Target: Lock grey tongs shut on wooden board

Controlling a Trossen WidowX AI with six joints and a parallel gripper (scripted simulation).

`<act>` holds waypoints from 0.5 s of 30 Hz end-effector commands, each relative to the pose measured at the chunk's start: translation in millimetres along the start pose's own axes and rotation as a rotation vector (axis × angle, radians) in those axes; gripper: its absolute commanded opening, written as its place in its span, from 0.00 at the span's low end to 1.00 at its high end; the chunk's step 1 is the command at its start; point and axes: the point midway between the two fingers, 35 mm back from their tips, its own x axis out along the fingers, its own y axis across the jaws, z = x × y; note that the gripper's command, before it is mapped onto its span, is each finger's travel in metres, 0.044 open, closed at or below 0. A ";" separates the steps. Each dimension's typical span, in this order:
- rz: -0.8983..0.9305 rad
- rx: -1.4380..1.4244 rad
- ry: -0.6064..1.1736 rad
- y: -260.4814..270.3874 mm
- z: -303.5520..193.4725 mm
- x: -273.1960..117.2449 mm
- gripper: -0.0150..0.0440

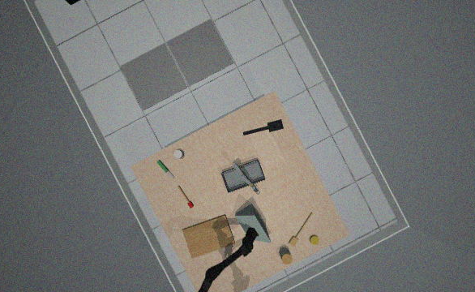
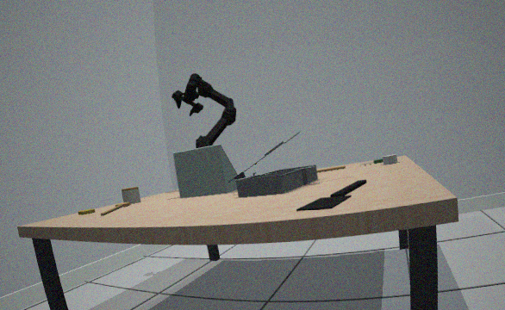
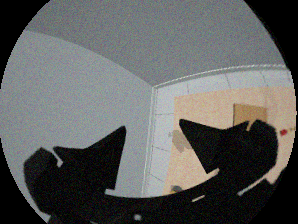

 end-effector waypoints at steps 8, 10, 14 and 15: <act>0.100 0.001 0.053 21.3 -16.1 -7.0 0.67; 0.125 -0.001 0.066 26.4 -20.3 -11.2 0.58; 0.195 -0.009 0.106 42.6 -33.2 -20.1 0.40; 0.213 -0.009 0.116 45.3 -35.6 -22.6 0.35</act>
